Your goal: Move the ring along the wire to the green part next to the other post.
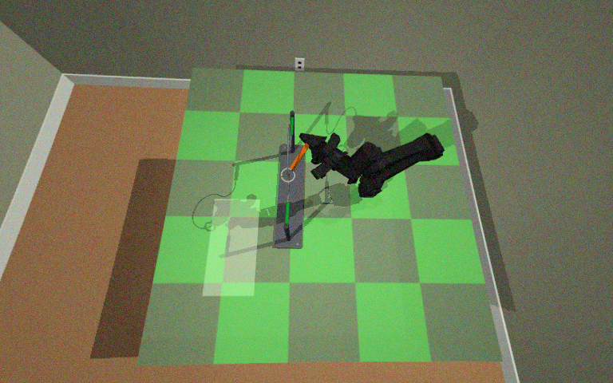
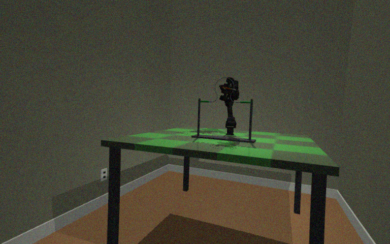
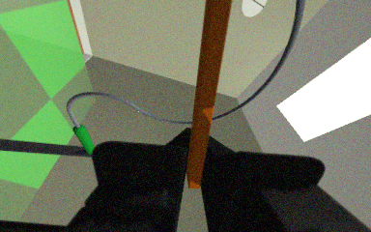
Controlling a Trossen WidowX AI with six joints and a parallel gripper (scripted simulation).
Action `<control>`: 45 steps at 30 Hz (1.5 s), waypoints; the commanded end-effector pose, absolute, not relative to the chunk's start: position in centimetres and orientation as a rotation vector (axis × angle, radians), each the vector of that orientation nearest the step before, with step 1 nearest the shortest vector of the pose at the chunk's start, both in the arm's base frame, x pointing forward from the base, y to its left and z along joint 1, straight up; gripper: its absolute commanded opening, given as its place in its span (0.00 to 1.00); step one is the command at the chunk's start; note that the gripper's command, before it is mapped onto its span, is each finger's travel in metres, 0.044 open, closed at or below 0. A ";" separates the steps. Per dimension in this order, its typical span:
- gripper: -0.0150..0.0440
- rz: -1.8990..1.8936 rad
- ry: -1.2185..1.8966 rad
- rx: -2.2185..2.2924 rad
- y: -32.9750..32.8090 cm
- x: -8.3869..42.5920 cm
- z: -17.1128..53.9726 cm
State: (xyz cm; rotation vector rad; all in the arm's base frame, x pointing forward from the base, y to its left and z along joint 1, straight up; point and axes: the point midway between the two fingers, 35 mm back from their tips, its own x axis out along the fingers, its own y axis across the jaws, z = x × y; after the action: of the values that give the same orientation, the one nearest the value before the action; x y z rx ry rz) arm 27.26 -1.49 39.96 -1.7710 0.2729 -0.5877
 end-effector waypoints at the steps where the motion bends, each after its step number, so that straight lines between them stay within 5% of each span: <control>1: 0.00 -0.597 0.261 -1.822 -1.4 27.3 40.0; 25: 0.00 -0.637 0.221 -1.989 -1.9 27.3 39.5; 45: 0.00 -0.577 0.289 -1.710 -3.5 27.3 34.9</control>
State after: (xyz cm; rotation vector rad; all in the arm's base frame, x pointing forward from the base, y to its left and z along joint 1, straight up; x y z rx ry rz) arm 27.36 -3.29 35.86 -1.7663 0.2728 -0.5888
